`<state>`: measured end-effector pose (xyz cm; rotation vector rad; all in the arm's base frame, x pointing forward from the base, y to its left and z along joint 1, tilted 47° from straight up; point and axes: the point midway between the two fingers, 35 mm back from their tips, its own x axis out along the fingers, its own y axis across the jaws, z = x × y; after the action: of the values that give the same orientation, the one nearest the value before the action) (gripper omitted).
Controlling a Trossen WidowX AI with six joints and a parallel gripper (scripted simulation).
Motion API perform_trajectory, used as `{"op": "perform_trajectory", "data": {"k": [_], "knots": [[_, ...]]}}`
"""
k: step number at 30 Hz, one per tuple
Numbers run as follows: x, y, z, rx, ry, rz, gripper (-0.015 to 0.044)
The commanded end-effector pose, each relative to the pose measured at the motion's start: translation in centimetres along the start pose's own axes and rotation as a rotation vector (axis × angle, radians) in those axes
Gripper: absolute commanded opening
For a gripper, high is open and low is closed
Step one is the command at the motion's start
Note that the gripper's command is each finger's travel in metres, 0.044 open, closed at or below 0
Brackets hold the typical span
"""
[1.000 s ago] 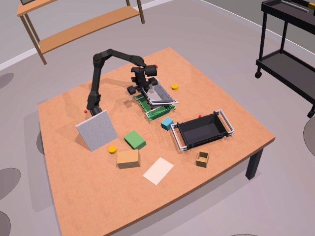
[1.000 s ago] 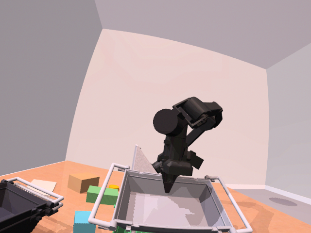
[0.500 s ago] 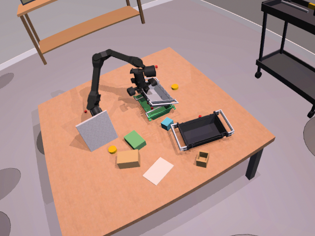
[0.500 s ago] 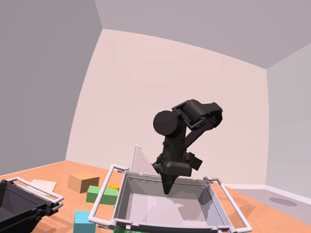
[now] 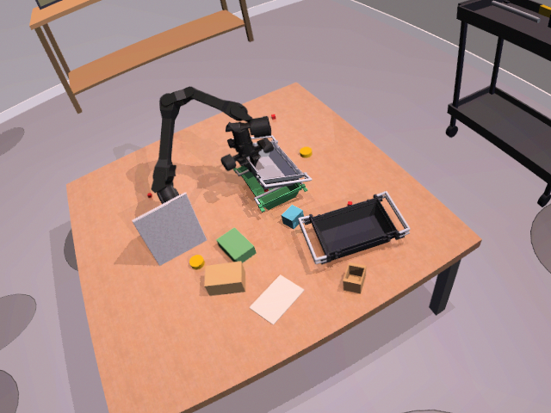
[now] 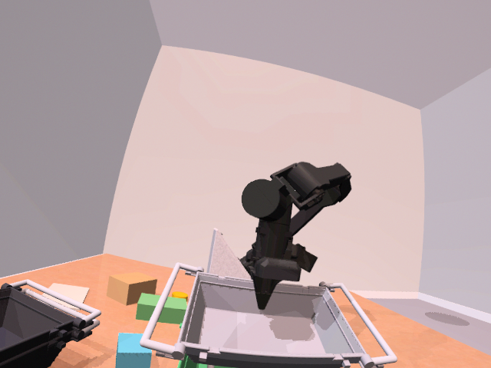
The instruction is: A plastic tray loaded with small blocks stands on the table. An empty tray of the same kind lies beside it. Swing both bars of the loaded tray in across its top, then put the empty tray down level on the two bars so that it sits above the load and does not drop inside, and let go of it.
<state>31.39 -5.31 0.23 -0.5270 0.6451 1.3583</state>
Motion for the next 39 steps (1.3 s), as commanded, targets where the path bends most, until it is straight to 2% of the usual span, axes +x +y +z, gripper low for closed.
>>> {"op": "perform_trajectory", "data": {"k": [1, 39], "knots": [[0.61, 0.43, 0.17, 0.000, -0.001, 0.014, 0.0000], [1.28, 0.79, 0.17, 0.001, -0.001, 0.014, 0.0000]]}}
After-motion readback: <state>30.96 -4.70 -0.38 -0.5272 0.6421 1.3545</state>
